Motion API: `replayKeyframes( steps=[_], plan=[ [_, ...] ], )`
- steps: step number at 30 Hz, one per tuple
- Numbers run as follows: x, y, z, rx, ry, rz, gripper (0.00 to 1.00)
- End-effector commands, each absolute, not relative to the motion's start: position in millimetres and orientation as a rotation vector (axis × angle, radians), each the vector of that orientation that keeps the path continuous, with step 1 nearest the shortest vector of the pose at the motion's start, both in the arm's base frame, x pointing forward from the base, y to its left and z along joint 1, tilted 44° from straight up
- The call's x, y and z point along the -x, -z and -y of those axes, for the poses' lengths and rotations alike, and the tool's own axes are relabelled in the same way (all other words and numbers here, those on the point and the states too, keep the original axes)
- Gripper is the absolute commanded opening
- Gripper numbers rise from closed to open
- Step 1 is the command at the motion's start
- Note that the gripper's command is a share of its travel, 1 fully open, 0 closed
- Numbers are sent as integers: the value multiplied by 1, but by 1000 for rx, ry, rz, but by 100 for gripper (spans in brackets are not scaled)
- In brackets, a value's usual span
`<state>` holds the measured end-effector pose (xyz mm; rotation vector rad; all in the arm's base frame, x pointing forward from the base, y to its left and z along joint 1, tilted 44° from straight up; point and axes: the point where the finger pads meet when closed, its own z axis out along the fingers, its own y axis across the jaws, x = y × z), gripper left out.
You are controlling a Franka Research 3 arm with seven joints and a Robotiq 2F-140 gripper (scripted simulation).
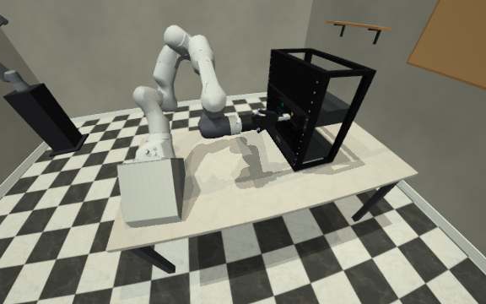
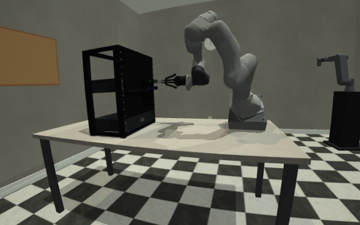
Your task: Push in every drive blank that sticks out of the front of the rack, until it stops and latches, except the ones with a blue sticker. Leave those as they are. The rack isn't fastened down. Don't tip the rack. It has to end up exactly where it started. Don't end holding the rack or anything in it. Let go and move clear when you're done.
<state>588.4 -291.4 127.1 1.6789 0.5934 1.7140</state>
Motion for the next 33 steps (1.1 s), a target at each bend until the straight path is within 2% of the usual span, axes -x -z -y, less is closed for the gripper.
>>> replayKeyframes(
  steps=[1,20,33],
  plan=[
    [-588,-127,293,-1682,-1714,-592,0],
    [-588,-128,292,-1682,-1715,-592,0],
    [-580,-156,264,-1682,-1715,-592,0]
  ],
)
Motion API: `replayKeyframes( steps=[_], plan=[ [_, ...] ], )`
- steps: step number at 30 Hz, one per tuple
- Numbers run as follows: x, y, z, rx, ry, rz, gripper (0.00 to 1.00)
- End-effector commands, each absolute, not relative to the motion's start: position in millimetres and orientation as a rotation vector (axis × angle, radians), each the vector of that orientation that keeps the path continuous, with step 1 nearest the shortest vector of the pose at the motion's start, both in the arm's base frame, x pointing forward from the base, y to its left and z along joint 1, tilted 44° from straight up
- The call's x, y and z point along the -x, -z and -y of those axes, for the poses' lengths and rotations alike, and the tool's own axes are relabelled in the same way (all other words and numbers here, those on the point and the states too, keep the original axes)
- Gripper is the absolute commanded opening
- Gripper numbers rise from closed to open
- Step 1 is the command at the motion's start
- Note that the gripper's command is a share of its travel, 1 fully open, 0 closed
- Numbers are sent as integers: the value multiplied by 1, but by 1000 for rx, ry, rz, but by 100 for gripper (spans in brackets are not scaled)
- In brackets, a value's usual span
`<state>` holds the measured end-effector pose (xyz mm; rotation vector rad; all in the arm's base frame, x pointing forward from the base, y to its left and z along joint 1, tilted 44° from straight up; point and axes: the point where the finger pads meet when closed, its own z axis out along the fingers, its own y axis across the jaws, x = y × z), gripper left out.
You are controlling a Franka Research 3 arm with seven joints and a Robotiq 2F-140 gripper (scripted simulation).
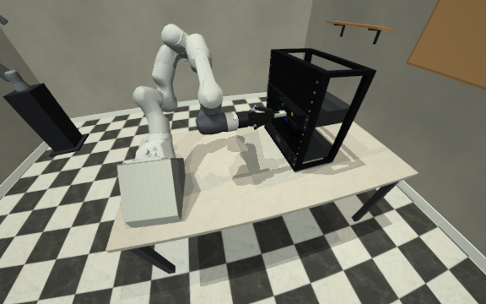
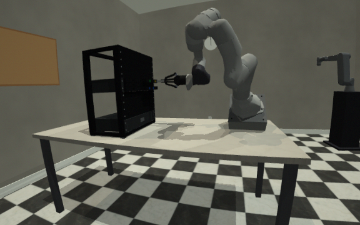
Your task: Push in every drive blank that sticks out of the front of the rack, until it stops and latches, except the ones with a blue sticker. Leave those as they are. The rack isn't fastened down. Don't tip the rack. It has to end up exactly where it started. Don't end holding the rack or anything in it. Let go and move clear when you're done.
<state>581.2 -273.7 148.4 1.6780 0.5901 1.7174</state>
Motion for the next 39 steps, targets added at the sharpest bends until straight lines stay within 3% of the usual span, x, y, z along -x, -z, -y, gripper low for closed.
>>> replayKeyframes(
  steps=[1,28,39],
  plan=[
    [-579,-160,260,-1682,-1715,-592,0],
    [-564,-216,205,-1682,-1715,-592,0],
    [-603,-219,209,-1682,-1715,-592,0]
  ],
)
